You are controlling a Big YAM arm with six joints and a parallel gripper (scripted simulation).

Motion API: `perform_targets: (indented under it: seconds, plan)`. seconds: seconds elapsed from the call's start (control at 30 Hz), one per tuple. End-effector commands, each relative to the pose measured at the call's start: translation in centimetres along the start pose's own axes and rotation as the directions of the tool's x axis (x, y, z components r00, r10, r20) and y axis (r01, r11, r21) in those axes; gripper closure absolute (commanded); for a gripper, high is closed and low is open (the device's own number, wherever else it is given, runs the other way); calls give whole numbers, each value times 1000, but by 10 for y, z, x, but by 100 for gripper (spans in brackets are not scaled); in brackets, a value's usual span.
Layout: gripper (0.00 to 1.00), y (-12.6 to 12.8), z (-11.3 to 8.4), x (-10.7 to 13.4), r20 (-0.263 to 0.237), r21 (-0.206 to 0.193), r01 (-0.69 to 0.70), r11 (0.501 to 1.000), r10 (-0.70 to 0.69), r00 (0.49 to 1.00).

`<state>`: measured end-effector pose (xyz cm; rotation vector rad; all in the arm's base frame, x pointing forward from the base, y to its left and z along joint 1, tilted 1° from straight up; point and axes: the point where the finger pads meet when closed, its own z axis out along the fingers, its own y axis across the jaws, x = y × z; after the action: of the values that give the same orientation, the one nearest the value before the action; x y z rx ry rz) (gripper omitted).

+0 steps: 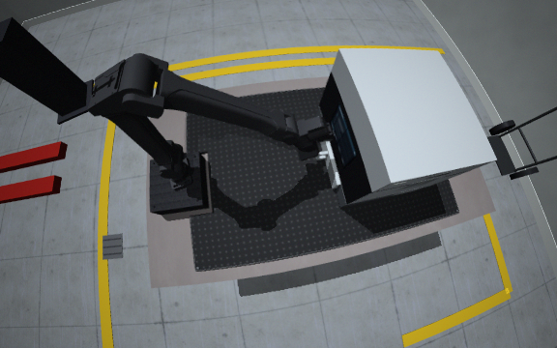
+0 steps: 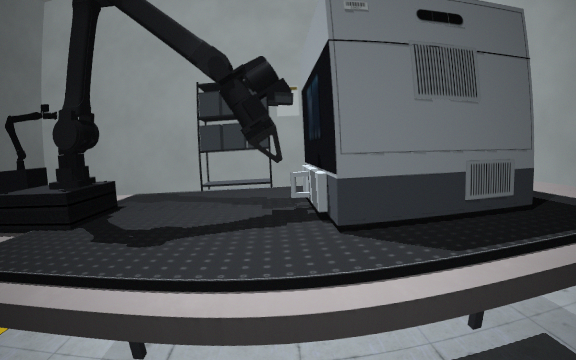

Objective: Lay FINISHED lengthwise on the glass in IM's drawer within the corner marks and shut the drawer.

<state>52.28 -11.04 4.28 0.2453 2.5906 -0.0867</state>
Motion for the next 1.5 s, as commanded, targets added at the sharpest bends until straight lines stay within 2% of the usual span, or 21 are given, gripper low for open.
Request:
perform_targets:
  seconds: [0.0, 0.13, 0.17, 0.23, 0.33, 0.37, 0.4, 0.47, 0.53, 0.57, 0.67, 0.77, 0.8, 0.9, 0.97, 1.13, 1.17, 1.27, 1.33, 1.43, 1.47]
  plan:
    - [74, 2, -12, -10, 19, -2, 3, 1000, -3, 1000]
    - [74, 0, -7, -17, 31, 0, 1, 1000, -1, 1000]
    - [0, 3, -24, -35, 29, -3, -2, 1000, 2, 1000]
    - [0, 6, -27, -9, -14, -5, -3, 1000, 3, 1000]
    - [0, 7, -45, -21, -32, -5, -3, 1000, 3, 999]
    - [0, 6, -41, 14, -85, -4, -5, 1000, 4, 996]
    - [0, 5, -53, -16, -63, -2, -7, 1000, 7, 998]
    - [0, 5, -53, -16, -63, -2, -7, 1000, 7, 998]
    - [0, 6, -52, 23, -139, -2, -7, 1000, 7, 990]
    - [0, 7, -64, -6, -117, -3, -6, 1000, 5, 993]
    - [0, 9, -68, 36, -193, -5, -2, 1000, 1, 981]
    - [0, 7, -87, 14, -190, -1, -8, 1000, 7, 982]
    - [0, 7, -83, 49, -246, -1, -7, 1000, 7, 969]
    - [0, 11, -103, 26, -243, -4, -3, 1000, 2, 970]
    - [0, 10, -103, 65, -298, -3, -3, 1000, 2, 955]
    - [0, 8, -122, 42, -295, 1, -9, 1000, 9, 955]
    - [0, 9, -118, 77, -350, 0, -7, 1000, 6, 937]
    - [0, 12, -138, 55, -347, -2, -2, 1000, 1, 938]
    - [0, 11, -138, 92, -400, 0, -3, 1000, 2, 916]
    - [0, 10, -157, 71, -397, 2, -4, 1000, 5, 918]
    - [0, 11, -156, 93, -430, 1, -2, 1000, 2, 903]
